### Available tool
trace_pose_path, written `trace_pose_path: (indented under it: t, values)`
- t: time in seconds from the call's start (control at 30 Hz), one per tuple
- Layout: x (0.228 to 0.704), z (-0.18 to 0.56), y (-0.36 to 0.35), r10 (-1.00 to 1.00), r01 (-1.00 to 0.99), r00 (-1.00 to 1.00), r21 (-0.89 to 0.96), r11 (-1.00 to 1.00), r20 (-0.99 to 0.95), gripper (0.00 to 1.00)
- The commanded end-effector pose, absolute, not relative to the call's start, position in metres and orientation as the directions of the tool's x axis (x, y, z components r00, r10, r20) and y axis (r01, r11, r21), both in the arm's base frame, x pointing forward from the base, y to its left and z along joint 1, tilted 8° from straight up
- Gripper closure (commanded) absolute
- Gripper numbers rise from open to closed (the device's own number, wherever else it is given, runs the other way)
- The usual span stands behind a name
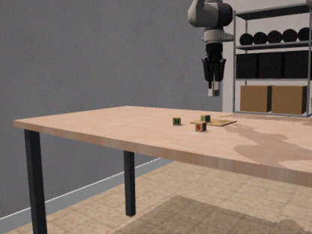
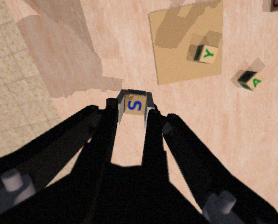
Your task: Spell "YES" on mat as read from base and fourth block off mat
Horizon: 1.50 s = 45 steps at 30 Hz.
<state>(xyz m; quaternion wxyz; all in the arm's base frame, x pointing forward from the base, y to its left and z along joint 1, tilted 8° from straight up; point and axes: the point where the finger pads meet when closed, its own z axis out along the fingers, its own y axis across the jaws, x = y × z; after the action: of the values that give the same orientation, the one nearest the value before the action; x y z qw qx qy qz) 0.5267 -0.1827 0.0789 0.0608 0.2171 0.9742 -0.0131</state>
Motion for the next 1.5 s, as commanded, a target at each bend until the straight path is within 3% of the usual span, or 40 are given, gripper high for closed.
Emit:
trace_pose_path:
  t: [0.0,1.47]
  values:
    - [0.526,0.079,-0.182,0.292,0.298,-0.948,-0.027,0.954,-0.128,0.84]
    - [0.508,0.076,-0.15,-0.37,-0.362,-0.925,-0.1,0.927,-0.083,0.84]
